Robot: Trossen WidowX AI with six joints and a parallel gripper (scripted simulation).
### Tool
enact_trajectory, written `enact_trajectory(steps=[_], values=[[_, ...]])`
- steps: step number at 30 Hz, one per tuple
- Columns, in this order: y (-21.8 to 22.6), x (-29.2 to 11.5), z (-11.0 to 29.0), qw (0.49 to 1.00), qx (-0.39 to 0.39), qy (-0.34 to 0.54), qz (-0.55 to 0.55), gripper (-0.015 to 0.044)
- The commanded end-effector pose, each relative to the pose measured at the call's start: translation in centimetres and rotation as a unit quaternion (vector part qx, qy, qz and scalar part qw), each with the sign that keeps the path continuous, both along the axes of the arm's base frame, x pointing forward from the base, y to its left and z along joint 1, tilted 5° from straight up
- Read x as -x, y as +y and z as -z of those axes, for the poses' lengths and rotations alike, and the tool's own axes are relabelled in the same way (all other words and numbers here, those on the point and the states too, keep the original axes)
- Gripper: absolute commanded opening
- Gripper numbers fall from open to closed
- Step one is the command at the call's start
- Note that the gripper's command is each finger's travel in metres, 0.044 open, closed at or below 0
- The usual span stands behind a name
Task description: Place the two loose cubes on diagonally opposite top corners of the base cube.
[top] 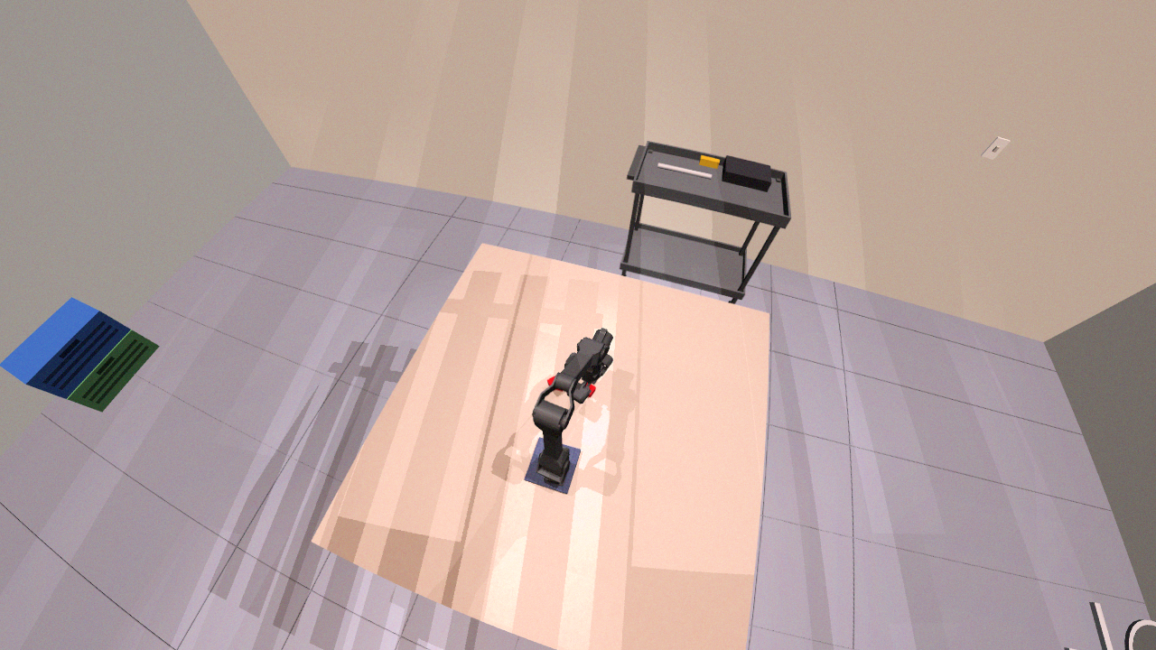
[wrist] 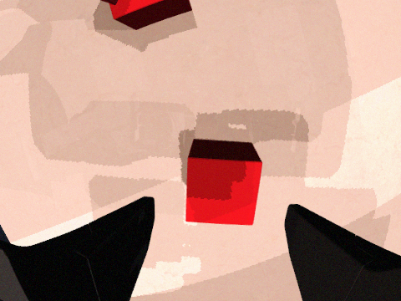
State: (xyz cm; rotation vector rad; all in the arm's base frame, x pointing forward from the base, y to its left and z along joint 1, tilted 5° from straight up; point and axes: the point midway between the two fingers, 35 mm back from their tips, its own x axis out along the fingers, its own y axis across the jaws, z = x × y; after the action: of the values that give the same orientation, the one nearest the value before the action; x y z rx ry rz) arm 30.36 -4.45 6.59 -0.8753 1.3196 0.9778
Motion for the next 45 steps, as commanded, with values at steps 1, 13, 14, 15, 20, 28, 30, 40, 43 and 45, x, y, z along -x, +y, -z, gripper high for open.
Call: enact_trajectory(steps=[1, 13, 14, 15, 20, 28, 30, 40, 43, 45], values=[[0.0, 0.0, 0.6, 1.000, 0.003, -0.001, 0.002, 0.0265], [0.1, 0.0, 2.5, 1.000, 0.003, -0.001, 0.003, 0.0265], [0.1, 0.0, 2.6, 1.000, 0.003, -0.001, 0.003, 0.0265], [0.1, 0.0, 2.8, 1.000, 0.003, -0.001, 0.002, 0.0265], [0.2, 0.0, 3.5, 1.000, 0.003, -0.001, 0.002, 0.0265], [0.2, 0.0, 3.5, 1.000, 0.003, -0.001, 0.002, 0.0105], [0.2, 0.0, 3.5, 1.000, 0.003, -0.001, 0.002, 0.0105], [-0.1, -0.4, 0.9, 1.000, 0.003, -0.001, 0.002, 0.0105], [-0.2, -0.5, 0.0, 1.000, 0.003, -0.001, 0.002, 0.0105], [-0.2, -0.6, -0.6, 1.000, 0.003, -0.001, 0.002, 0.0105]])
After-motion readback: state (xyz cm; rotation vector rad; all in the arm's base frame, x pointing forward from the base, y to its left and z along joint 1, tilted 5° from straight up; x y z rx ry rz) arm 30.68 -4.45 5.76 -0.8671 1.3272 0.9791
